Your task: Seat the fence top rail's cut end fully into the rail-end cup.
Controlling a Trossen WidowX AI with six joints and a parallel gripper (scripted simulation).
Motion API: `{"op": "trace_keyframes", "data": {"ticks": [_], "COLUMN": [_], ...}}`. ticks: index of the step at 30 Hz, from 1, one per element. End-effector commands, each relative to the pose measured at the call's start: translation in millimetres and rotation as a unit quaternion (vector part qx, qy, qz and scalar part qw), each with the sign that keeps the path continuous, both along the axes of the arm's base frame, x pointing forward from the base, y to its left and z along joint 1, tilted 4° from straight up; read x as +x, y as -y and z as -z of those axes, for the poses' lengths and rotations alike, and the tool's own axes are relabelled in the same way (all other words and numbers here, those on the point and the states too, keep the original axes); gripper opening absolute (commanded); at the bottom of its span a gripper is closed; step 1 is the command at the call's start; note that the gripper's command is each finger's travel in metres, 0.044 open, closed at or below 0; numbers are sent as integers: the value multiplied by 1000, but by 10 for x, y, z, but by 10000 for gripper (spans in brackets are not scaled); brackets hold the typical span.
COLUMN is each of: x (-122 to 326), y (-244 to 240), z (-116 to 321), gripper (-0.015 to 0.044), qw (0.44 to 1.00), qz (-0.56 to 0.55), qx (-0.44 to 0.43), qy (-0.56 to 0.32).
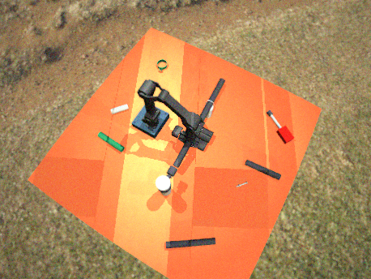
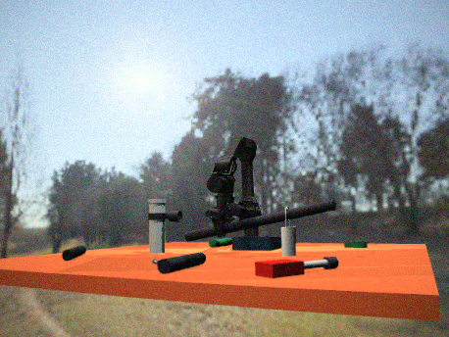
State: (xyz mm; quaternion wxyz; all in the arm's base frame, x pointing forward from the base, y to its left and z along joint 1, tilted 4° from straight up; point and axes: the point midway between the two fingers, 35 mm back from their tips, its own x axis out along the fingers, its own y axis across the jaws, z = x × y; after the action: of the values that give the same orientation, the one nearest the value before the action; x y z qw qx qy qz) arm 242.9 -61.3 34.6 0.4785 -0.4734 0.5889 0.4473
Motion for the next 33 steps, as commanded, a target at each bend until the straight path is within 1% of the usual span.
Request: {"op": "trace_keyframes", "data": {"ticks": [1,6,18,33], "x": [57,58,34,54], "y": [44,67,40,56], "z": [-288,-496,-437,-477], "gripper": [0,0,0,0], "qw": [999,996,997,997], "qz": [-5,-10,-10,-10], "qx": [-53,-93,-81,-81], "qy": [2,0,-5,-5]}}
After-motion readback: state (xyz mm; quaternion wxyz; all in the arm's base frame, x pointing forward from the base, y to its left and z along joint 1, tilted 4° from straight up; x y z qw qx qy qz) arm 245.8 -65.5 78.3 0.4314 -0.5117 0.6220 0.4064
